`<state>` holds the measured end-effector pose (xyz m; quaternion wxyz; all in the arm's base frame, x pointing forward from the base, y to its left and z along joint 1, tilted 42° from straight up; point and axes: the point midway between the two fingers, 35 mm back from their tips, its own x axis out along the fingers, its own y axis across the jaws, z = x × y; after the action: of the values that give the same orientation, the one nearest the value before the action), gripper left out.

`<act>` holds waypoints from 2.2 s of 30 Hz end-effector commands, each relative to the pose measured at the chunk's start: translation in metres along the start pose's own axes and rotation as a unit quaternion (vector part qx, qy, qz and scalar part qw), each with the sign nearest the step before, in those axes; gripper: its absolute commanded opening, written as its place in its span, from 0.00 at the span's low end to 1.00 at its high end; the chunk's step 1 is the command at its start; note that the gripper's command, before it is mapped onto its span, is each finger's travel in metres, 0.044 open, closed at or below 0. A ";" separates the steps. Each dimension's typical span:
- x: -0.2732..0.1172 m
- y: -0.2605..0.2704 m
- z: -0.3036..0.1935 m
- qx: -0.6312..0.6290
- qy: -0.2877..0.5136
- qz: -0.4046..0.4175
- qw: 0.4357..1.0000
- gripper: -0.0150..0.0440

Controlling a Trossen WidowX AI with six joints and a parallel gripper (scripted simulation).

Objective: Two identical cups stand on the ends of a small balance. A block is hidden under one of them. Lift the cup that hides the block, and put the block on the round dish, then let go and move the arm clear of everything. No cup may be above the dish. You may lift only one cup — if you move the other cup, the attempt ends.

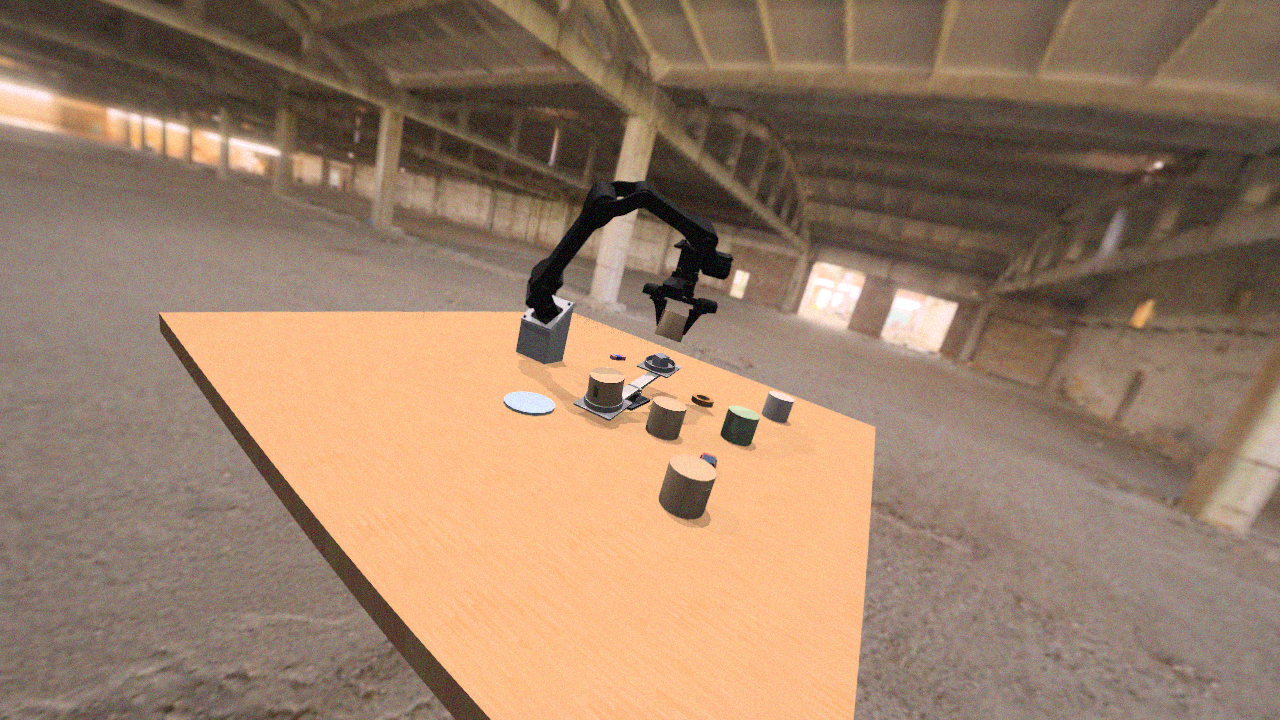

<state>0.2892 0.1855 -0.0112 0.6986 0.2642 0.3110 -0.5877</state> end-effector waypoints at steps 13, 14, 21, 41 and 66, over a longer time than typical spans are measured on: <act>-0.002 0.000 0.000 0.000 0.000 0.000 1.000 0.25; -0.002 0.000 0.000 0.000 0.000 0.000 1.000 0.25; -0.002 0.000 0.000 0.000 0.000 0.000 1.000 0.25; -0.002 0.000 0.000 0.000 0.000 0.000 1.000 0.25; 0.027 -0.021 -0.048 0.002 0.004 0.002 1.000 0.25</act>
<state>0.2765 0.1977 -0.0441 0.6989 0.2738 0.3111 -0.5829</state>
